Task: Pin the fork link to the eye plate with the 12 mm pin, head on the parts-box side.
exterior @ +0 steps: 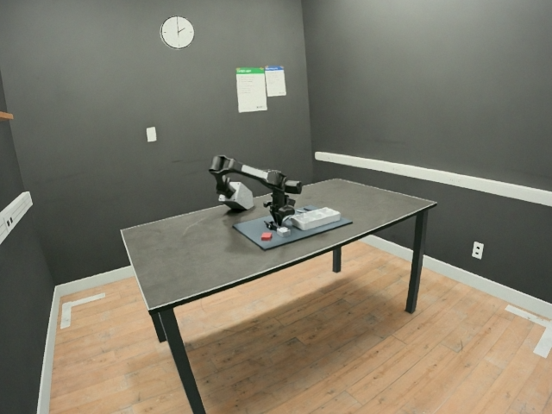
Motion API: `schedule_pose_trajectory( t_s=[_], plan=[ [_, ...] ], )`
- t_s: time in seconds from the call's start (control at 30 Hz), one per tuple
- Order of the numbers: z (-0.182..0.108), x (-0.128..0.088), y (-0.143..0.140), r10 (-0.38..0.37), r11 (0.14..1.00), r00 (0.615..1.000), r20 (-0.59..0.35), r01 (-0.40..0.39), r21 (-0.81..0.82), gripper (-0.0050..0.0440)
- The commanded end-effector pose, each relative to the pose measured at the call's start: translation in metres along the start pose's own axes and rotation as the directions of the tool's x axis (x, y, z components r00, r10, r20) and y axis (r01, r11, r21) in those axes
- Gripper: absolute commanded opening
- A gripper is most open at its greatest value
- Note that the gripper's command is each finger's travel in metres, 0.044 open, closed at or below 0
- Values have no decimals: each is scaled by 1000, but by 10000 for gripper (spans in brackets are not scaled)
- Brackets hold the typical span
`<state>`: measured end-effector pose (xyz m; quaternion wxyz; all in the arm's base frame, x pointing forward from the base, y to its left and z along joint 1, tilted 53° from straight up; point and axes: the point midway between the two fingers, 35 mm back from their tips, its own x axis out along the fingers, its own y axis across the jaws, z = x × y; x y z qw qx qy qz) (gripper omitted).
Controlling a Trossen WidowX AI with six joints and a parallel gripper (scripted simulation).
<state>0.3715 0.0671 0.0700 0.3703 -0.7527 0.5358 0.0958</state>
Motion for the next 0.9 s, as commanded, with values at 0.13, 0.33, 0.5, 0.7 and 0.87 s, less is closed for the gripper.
schedule_pose_trajectory(
  t_s=[0.13, 0.33, 0.5, 0.7, 0.87],
  plan=[
    [-5, -5, -5, -15, 1000, 1000, 7, 15, 16, -50],
    [-5, -5, -5, -15, 1000, 1000, 7, 15, 16, -50],
    [-5, -5, -5, -15, 1000, 1000, 7, 15, 16, -50],
    [-5, -5, -5, -15, 1000, 1000, 7, 15, 15, 150],
    [-5, -6, -5, -16, 1000, 1000, 7, 15, 16, 150]
  ],
)
